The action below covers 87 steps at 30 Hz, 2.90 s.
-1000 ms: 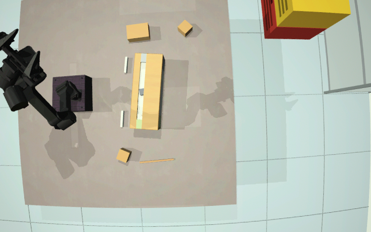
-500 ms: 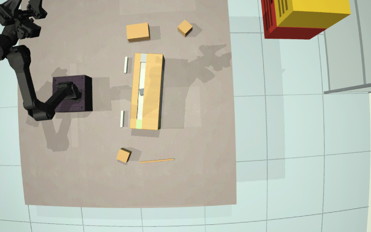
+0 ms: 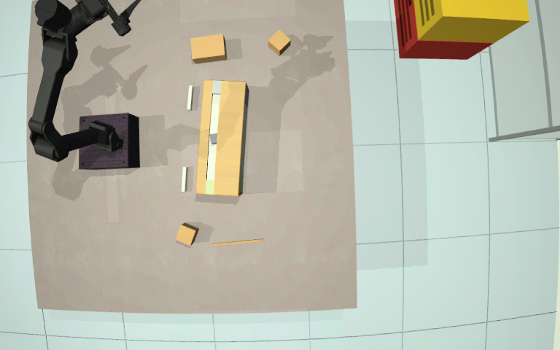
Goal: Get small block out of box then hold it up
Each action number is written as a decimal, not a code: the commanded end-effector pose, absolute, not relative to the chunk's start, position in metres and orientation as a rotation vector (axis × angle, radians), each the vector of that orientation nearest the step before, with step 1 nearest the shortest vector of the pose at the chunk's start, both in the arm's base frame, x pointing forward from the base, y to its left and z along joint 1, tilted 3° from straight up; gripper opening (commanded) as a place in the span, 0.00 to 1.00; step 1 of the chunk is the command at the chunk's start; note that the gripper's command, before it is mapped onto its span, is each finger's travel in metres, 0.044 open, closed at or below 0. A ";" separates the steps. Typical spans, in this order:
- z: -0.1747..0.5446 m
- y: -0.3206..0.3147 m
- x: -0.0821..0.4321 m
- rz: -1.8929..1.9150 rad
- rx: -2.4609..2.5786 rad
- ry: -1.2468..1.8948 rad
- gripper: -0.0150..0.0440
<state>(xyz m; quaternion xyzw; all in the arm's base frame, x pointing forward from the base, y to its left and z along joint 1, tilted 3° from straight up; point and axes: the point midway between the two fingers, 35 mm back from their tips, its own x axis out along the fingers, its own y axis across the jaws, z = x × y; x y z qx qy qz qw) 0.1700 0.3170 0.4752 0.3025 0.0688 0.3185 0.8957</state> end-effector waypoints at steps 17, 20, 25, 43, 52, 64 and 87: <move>0.200 0.226 0.322 0.542 -1.051 0.757 0.93; 0.166 0.191 0.326 0.625 -1.217 0.918 0.93; 0.119 0.130 0.316 0.854 -1.406 1.199 0.93; 0.094 0.094 0.301 1.058 -1.452 1.362 0.93; 0.080 0.095 0.304 1.058 -1.452 1.362 0.93; 0.060 0.096 0.308 1.058 -1.453 1.362 0.93; 0.023 0.097 0.311 1.058 -1.453 1.362 0.93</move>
